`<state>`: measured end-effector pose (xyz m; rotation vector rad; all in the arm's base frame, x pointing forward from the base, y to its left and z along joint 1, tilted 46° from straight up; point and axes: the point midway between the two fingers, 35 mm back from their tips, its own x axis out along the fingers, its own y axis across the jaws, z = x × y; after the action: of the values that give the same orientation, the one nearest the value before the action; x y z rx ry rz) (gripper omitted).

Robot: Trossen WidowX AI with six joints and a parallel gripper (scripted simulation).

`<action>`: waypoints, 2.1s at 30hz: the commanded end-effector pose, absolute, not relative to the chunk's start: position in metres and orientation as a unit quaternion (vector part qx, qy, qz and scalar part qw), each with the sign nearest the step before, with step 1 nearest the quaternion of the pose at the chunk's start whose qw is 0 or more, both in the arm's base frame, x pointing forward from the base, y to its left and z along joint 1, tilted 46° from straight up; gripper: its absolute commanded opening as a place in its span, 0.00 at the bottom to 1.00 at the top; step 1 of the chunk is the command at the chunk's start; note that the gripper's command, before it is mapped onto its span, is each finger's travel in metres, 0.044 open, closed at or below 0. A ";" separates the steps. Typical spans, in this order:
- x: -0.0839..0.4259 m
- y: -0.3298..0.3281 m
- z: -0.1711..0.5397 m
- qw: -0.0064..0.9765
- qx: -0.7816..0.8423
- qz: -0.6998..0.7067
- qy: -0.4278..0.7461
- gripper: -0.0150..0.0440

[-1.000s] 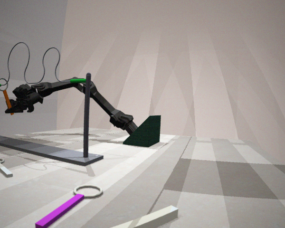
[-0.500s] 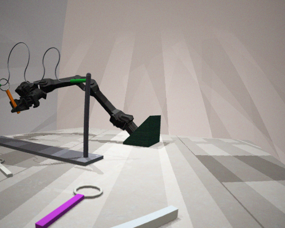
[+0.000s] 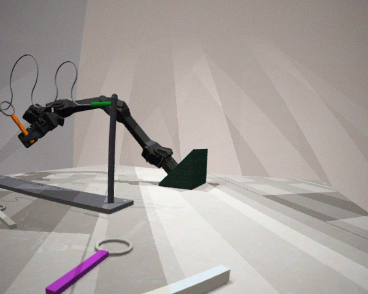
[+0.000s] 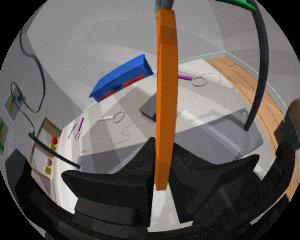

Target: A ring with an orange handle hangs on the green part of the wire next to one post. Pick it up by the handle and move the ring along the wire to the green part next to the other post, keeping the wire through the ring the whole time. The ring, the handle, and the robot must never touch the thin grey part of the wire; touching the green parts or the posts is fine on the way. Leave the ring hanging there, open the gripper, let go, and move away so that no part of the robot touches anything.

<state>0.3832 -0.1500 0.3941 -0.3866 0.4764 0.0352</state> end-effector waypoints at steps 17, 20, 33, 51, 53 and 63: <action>0.373 -0.079 0.385 0.962 0.050 0.082 0.256 0.00; 0.371 -0.069 0.387 0.958 0.086 0.091 0.258 0.00; 0.365 -0.026 0.404 0.925 0.241 0.129 0.262 0.00; 0.359 0.016 0.446 0.850 0.426 0.169 0.260 0.00; 0.358 0.020 0.451 0.841 0.443 0.173 0.259 0.00; 0.366 0.036 0.471 0.813 0.513 0.163 0.223 0.00</action>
<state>0.3650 0.0311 0.4627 1.0403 0.4996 0.3492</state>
